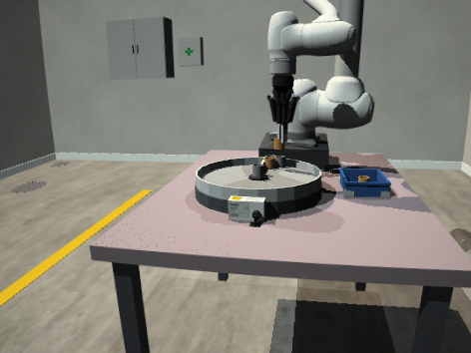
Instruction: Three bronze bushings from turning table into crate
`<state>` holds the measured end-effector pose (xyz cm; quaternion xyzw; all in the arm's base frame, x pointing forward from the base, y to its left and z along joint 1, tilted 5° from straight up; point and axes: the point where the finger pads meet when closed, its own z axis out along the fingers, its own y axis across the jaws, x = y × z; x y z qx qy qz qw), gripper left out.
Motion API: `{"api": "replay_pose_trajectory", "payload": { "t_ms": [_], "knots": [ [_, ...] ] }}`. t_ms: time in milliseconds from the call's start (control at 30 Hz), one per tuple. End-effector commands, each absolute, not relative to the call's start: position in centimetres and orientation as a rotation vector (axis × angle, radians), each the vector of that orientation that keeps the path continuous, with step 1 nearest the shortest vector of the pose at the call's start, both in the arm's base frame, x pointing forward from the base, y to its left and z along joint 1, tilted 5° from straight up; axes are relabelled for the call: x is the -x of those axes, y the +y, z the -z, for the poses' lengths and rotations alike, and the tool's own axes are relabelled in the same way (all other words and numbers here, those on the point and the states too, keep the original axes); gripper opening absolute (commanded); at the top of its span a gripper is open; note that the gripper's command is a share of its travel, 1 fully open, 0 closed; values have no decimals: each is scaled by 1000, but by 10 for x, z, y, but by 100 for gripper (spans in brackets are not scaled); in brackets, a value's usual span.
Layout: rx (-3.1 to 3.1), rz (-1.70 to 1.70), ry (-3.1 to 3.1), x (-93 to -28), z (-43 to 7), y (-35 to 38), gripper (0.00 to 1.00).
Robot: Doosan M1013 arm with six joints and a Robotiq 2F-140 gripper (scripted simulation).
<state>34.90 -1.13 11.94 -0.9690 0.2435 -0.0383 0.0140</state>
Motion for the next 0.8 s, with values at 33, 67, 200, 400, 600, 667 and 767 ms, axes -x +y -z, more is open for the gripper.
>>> {"api": "replay_pose_trajectory", "payload": {
  "t_ms": [33, 67, 200, 400, 600, 667, 767],
  "knots": [
    [3017, 119, 758, -349, -119, -11, 0],
    [3017, 119, 758, -349, -119, -11, 0],
    [3017, 119, 758, -349, -119, -11, 0],
    [3017, 119, 758, -349, -119, -11, 0],
    [3017, 119, 758, -349, -119, -10, 0],
    [3017, 119, 758, -349, -119, -10, 0],
    [3017, 119, 758, -348, -119, -7, 0]
  ]
}}
